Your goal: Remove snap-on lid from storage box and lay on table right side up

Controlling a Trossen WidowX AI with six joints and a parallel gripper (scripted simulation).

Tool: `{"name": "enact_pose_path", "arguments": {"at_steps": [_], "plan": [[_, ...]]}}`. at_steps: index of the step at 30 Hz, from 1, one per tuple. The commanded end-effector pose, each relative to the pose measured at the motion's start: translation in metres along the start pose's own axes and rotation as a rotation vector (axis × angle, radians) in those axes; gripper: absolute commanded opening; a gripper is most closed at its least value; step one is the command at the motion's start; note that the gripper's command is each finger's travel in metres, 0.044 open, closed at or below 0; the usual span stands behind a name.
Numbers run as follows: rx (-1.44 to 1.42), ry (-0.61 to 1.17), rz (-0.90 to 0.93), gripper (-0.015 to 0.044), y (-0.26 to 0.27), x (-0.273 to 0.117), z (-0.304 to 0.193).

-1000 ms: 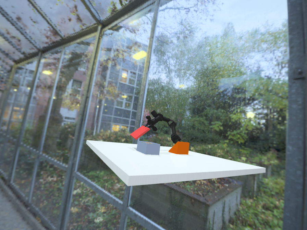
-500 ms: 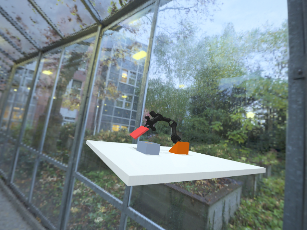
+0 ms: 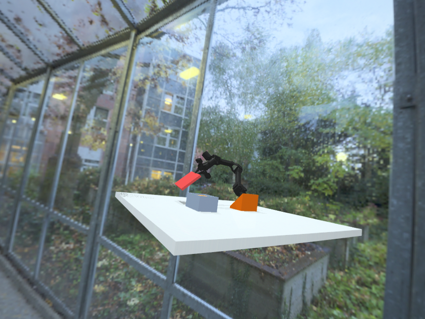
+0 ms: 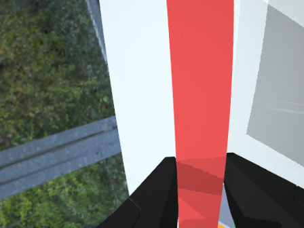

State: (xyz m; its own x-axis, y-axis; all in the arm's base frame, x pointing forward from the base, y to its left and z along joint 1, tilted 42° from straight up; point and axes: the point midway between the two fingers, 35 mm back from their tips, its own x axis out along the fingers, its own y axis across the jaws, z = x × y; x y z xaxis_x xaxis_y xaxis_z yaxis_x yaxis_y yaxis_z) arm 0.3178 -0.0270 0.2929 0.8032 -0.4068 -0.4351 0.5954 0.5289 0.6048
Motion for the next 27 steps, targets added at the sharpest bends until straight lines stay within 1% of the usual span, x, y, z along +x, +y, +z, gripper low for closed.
{"name": "enact_pose_path", "arguments": {"at_steps": [1, 27], "plan": [[0.003, 0.001, 0.022, 0.0, 0.005, -0.004, 0.011], [0.002, -0.003, 0.025, 0.0, 0.003, -0.009, 0.063]]}}
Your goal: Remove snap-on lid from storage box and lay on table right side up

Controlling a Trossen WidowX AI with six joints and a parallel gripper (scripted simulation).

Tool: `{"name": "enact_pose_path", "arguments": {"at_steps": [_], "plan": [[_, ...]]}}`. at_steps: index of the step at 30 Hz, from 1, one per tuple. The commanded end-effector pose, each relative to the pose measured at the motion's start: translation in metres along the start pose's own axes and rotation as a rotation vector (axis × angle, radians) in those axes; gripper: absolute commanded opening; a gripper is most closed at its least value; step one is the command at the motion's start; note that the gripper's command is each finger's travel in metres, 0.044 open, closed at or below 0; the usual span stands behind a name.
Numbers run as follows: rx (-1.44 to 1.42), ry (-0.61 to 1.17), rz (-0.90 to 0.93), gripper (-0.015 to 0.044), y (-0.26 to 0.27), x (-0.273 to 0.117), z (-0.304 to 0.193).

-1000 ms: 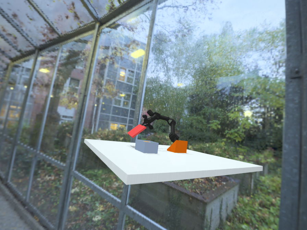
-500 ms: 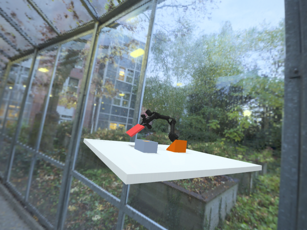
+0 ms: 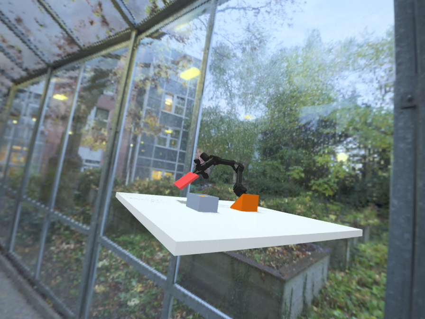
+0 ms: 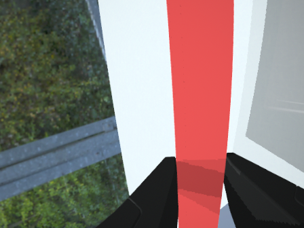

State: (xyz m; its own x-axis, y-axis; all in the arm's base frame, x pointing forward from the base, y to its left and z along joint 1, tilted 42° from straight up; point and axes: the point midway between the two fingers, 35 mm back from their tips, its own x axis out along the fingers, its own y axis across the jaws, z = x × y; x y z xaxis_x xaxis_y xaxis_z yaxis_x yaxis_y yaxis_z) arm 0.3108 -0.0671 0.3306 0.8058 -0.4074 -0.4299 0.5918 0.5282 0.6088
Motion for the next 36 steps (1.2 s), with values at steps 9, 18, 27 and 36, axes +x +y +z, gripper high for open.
{"name": "enact_pose_path", "arguments": {"at_steps": [9, 18, 27, 36], "plan": [[-0.001, 0.0, 0.021, 0.0, 0.002, -0.002, 0.009], [-0.002, 0.0, 0.021, 0.0, -0.008, 0.005, 0.006], [-0.002, -0.001, 0.022, 0.0, -0.014, 0.01, 0.006], [-0.003, -0.002, 0.022, 0.0, -0.019, 0.015, 0.006]]}}
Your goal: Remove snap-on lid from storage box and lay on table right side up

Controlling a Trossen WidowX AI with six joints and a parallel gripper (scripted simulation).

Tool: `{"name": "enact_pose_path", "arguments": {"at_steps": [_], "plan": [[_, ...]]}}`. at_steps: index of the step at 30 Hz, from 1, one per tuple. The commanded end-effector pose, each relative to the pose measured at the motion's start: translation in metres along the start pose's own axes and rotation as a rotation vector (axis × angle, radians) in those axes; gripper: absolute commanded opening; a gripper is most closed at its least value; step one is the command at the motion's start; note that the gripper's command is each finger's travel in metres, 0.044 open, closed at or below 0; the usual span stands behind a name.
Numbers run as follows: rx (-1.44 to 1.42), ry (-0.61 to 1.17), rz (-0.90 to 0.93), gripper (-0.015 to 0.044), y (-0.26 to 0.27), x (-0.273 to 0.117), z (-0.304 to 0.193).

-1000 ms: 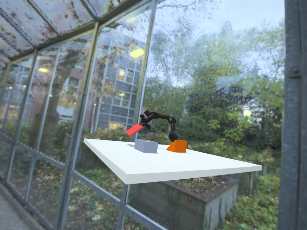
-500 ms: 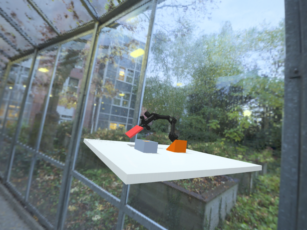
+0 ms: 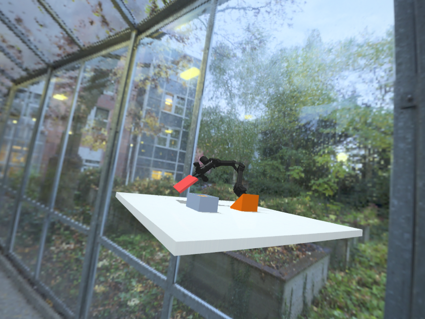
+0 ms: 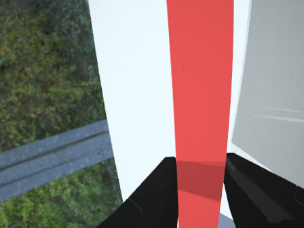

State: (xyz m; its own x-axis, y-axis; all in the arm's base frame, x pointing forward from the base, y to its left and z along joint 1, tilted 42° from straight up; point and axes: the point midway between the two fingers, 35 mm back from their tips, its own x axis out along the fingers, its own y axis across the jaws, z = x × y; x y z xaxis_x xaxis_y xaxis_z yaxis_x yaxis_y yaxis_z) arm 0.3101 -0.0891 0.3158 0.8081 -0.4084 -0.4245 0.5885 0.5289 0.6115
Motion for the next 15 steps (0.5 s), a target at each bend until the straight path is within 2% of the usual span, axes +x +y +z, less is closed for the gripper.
{"name": "enact_pose_path", "arguments": {"at_steps": [1, 15], "plan": [[-0.004, 0.003, 0.018, 0.0, 0.0016, 0.0008, -0.0001], [-0.004, 0.002, 0.018, 0.0, -0.0067, 0.0079, 0.0]]}}
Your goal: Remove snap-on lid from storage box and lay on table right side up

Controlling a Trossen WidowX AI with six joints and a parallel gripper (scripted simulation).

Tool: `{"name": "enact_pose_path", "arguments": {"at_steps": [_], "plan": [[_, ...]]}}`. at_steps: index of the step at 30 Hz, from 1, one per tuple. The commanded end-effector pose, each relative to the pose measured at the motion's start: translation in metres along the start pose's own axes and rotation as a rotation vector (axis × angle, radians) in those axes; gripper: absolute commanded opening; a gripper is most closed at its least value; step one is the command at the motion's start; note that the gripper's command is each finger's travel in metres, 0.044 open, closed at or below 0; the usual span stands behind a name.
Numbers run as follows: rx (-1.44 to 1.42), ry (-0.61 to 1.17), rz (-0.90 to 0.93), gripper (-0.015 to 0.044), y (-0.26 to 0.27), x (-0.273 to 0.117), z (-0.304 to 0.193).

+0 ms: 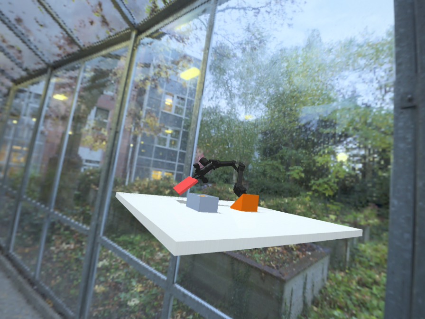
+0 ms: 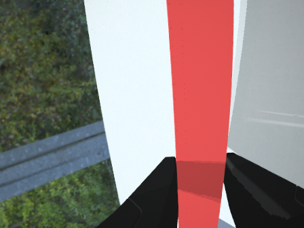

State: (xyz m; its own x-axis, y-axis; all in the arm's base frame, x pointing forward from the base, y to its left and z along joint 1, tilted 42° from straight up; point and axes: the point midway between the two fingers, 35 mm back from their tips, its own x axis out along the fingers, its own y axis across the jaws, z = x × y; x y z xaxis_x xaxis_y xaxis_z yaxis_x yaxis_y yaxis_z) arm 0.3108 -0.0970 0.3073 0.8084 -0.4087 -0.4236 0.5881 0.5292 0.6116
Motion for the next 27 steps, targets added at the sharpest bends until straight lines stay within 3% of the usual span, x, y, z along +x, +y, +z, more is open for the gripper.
{"name": "enact_pose_path", "arguments": {"at_steps": [1, 27], "plan": [[-0.004, 0.003, 0.018, 0.0, 0.002, 0.001, 0.0], [-0.005, 0.001, 0.019, 0.0, -0.014, 0.014, 0.0]]}}
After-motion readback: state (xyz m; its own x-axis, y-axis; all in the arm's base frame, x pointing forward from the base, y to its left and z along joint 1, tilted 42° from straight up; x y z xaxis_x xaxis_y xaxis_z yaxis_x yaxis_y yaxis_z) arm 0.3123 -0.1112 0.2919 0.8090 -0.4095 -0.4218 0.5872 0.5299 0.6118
